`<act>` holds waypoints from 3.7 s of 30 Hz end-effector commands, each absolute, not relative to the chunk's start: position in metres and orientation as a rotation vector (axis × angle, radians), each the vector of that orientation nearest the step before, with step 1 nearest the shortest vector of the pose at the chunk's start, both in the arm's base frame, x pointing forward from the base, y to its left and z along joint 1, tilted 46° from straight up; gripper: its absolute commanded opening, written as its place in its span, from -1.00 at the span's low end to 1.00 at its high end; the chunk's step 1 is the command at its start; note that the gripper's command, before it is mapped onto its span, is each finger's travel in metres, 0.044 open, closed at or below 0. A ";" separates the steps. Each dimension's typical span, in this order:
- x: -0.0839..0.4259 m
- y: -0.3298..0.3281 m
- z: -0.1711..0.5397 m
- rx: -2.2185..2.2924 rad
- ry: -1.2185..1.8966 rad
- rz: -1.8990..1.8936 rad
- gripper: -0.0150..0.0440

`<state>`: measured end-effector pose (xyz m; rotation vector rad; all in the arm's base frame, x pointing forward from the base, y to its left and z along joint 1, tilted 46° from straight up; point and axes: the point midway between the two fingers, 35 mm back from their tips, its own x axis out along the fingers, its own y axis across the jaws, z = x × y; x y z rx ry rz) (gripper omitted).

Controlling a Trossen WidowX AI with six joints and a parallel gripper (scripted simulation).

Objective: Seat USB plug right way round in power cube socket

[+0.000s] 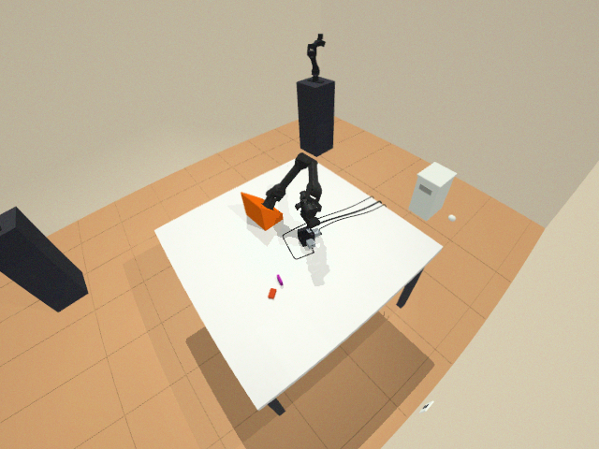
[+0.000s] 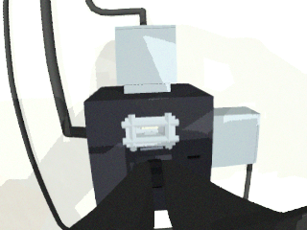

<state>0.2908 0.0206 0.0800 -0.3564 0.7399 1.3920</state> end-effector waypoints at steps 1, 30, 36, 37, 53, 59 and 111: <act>0.291 0.022 0.080 -0.346 0.740 1.389 -0.49; 0.292 0.026 0.079 -0.313 0.732 1.382 -0.49; 0.292 0.026 0.079 -0.307 0.731 1.380 -0.49; 0.292 0.026 0.079 -0.306 0.730 1.380 -0.49; 0.292 0.028 0.078 -0.298 0.728 1.378 -0.49; 0.292 0.029 0.077 -0.298 0.728 1.378 -0.49; 0.292 0.033 0.073 -0.298 0.728 1.378 -0.49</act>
